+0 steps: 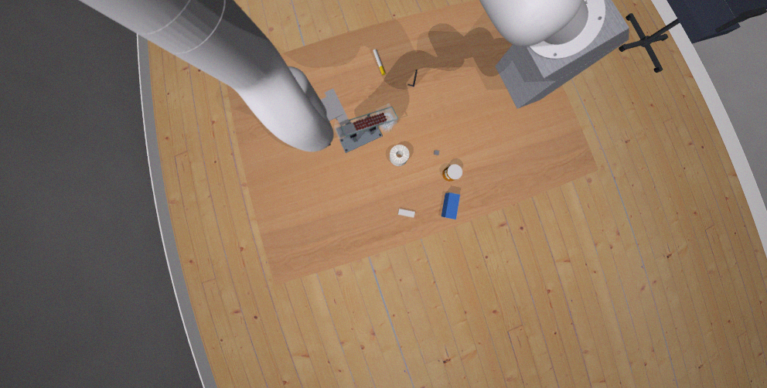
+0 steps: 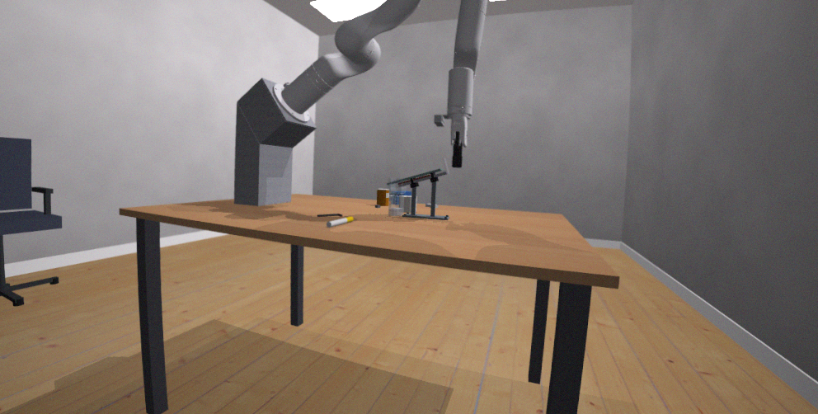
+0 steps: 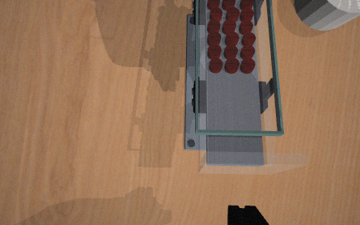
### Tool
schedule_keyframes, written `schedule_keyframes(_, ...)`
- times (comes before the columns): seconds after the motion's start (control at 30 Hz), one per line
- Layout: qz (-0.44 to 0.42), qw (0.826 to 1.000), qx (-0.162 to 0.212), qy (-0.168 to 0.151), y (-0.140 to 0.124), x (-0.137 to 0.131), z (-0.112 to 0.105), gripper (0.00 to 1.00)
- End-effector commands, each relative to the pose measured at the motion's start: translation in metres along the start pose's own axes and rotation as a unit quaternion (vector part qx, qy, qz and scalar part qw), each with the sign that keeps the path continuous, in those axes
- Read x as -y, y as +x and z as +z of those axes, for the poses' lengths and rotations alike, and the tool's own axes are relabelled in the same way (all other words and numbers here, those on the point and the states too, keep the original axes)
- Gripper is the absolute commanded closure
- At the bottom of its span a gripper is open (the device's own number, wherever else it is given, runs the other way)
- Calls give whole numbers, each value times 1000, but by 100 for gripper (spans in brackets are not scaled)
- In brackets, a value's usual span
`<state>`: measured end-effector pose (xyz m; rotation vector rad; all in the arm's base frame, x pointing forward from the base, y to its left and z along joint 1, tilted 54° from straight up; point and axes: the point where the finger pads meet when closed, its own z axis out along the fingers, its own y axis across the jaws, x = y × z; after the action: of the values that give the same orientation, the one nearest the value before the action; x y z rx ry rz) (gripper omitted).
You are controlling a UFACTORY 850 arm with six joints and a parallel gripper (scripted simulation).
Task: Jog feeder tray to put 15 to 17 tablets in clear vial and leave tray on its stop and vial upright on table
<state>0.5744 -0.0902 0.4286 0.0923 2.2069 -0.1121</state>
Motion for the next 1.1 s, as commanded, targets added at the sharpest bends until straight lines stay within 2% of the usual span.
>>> schedule_keyframes(0.0, 0, 1000, 2, -1, -2, 0, -1, 100)
schedule_keyframes(0.43, 0, 1000, 2, -1, 1, 0, 0, 100)
schedule_keyframes(1.07, 0, 1000, 2, -1, 29, 0, 9, 100)
